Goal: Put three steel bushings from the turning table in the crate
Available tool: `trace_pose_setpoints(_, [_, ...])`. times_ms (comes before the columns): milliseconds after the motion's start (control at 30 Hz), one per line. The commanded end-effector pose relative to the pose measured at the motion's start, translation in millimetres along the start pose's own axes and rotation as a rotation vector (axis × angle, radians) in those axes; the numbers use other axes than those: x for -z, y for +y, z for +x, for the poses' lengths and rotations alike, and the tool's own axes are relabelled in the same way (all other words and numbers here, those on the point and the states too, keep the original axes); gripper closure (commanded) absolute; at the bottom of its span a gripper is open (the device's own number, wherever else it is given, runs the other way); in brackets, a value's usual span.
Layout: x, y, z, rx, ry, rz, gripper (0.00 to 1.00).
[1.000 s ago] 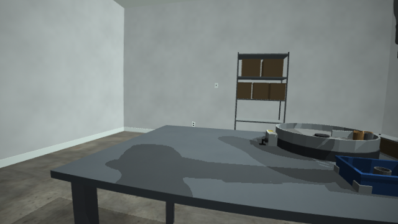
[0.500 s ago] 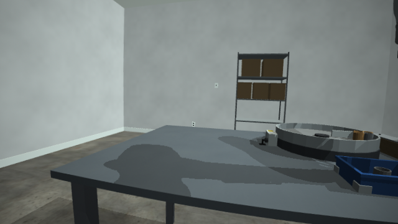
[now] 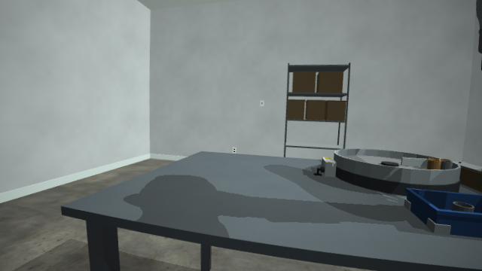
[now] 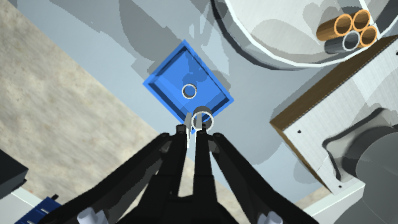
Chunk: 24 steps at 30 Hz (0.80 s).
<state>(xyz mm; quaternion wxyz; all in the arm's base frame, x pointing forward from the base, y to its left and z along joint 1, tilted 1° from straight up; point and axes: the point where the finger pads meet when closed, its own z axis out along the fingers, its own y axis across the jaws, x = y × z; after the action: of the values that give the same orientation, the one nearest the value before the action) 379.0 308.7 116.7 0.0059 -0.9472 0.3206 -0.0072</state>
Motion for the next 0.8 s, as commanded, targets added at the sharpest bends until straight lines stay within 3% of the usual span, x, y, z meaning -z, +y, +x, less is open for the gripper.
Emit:
trace_pose_setpoints(0, [-1.8,-3.2,-0.9,-0.002,0.002,0.001,1.00])
trace_pose_setpoints(767, [-3.8,-3.2,-0.9,-0.002,0.002,0.001,1.00])
